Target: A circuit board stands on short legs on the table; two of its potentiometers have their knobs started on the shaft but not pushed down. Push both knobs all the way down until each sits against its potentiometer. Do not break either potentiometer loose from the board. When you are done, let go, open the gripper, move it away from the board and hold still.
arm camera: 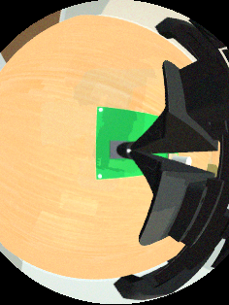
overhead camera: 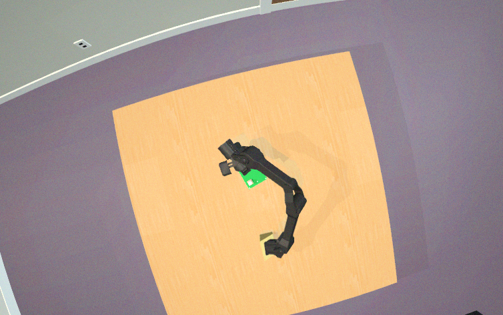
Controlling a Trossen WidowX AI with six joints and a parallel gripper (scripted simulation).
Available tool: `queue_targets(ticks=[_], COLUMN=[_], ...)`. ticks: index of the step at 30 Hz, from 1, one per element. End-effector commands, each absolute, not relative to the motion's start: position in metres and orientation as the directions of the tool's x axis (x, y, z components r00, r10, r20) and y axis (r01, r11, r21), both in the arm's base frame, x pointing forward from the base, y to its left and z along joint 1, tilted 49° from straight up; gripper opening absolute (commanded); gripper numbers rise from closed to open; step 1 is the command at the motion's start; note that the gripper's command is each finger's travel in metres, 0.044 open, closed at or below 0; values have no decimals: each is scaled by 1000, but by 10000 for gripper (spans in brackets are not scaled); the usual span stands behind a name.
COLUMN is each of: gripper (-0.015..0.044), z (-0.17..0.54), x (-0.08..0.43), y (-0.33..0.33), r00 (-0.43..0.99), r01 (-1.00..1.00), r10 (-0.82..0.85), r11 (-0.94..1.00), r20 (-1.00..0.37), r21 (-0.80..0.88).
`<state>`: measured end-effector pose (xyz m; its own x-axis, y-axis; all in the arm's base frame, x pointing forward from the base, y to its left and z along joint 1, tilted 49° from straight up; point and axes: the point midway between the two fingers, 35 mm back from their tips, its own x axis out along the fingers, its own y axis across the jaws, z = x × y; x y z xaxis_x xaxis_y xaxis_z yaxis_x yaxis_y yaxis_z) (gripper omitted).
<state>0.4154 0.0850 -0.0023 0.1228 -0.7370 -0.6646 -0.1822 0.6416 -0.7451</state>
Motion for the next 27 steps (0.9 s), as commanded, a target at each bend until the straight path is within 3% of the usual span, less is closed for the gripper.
queue_targets(ticks=[1,27], gripper=[0,0], z=[-9,-12], x=[419,419], y=[72,69], r00=[105,105], r01=[-169,-169], r10=[-743,-743], r11=[642,642], r20=[-661,-661], r21=[-748,-748])
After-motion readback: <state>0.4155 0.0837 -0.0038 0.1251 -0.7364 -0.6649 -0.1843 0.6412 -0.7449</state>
